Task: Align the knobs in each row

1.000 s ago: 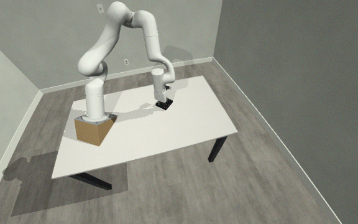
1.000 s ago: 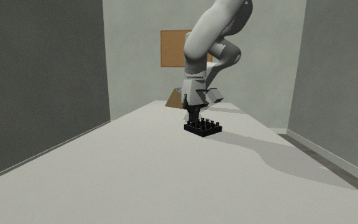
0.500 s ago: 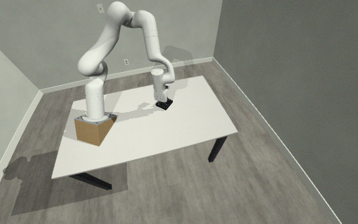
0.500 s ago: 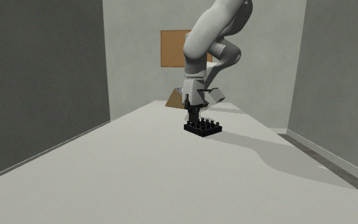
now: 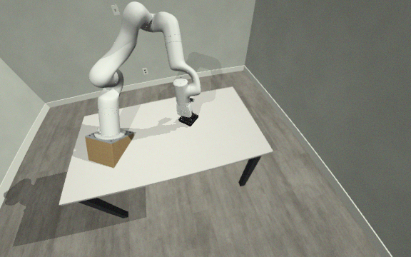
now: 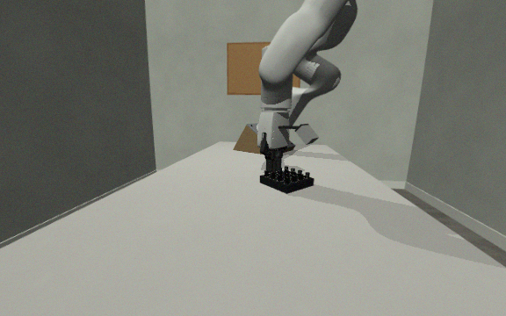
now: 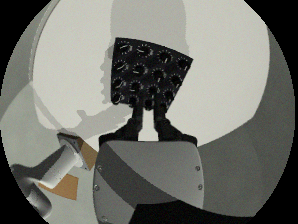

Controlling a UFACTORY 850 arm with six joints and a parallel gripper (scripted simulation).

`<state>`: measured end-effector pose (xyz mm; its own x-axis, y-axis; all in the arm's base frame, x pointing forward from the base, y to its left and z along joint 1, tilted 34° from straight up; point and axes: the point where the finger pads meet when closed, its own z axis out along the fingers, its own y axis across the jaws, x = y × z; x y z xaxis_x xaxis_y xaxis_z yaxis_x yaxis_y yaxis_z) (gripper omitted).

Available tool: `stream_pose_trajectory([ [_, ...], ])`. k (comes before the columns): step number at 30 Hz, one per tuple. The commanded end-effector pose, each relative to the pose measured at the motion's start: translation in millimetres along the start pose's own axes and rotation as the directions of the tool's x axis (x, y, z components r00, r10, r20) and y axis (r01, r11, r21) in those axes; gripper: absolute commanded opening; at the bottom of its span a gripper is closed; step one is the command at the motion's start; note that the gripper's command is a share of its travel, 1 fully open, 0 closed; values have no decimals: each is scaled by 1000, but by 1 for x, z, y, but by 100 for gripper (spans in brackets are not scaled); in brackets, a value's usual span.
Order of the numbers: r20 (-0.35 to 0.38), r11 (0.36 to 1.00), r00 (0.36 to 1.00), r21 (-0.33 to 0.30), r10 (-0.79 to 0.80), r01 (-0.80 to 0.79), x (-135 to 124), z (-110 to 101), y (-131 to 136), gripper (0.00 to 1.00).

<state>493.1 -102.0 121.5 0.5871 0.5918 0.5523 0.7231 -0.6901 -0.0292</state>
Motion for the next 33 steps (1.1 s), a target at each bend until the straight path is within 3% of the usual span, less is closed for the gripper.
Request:
stream_pose_trajectory([
  [1, 0, 1000, 1000, -1, 0, 0, 0, 0, 1, 19],
  [17, 0, 1000, 1000, -1, 0, 0, 0, -3, 1, 19],
  [33, 0, 1000, 1000, -1, 0, 0, 0, -34, 1, 19],
])
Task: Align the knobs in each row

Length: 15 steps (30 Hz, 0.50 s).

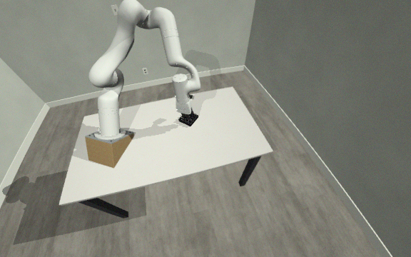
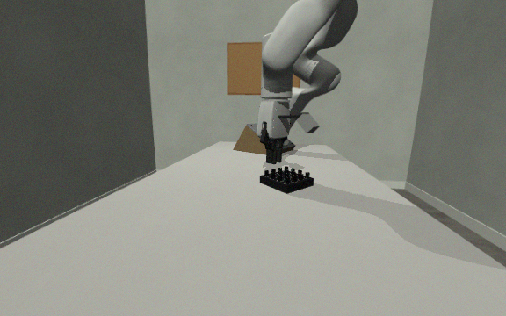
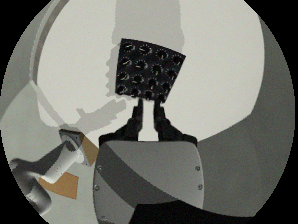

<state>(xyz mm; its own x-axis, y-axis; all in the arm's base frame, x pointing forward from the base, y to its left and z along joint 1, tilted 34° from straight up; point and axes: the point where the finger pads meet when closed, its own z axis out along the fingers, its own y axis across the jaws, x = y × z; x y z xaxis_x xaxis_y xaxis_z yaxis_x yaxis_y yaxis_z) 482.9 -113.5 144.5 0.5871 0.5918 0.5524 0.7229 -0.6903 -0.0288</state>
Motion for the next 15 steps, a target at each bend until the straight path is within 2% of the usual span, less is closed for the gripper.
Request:
stream_pose_trajectory([
  [1, 0, 1000, 1000, -1, 0, 0, 0, -7, 1, 19],
  [15, 0, 1000, 1000, -1, 0, 0, 0, -9, 1, 19],
])
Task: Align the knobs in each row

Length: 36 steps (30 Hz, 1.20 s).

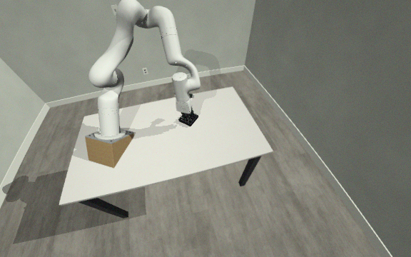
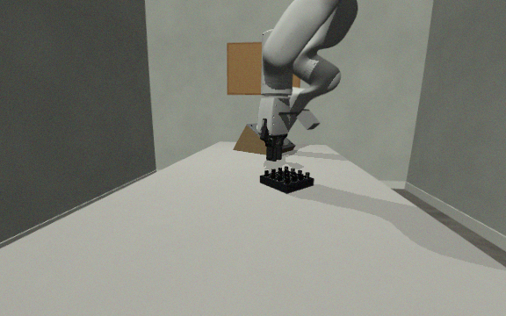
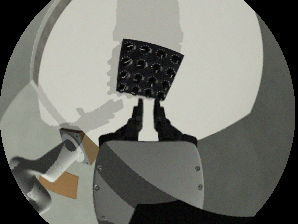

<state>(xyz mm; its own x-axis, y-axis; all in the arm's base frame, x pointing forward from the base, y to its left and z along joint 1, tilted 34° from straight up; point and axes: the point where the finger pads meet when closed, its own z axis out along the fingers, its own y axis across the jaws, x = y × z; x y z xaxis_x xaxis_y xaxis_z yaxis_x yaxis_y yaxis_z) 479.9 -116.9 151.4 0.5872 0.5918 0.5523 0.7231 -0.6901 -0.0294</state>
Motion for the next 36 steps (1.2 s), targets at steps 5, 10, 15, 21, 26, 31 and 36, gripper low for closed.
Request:
stream_pose_trajectory([
  [5, 0, 1000, 1000, -1, 0, 0, 0, -2, 1, 100],
  [10, 0, 1000, 1000, -2, 0, 0, 0, -17, 1, 100],
  [15, 0, 1000, 1000, -2, -1, 1, 0, -33, 1, 100],
  [21, 0, 1000, 1000, -2, -1, 1, 0, -74, 1, 100],
  [26, 0, 1000, 1000, -2, -1, 1, 0, -102, 1, 100],
  [31, 0, 1000, 1000, -2, -1, 1, 0, -112, 1, 100],
  [36, 0, 1000, 1000, -2, -1, 1, 0, -114, 1, 100],
])
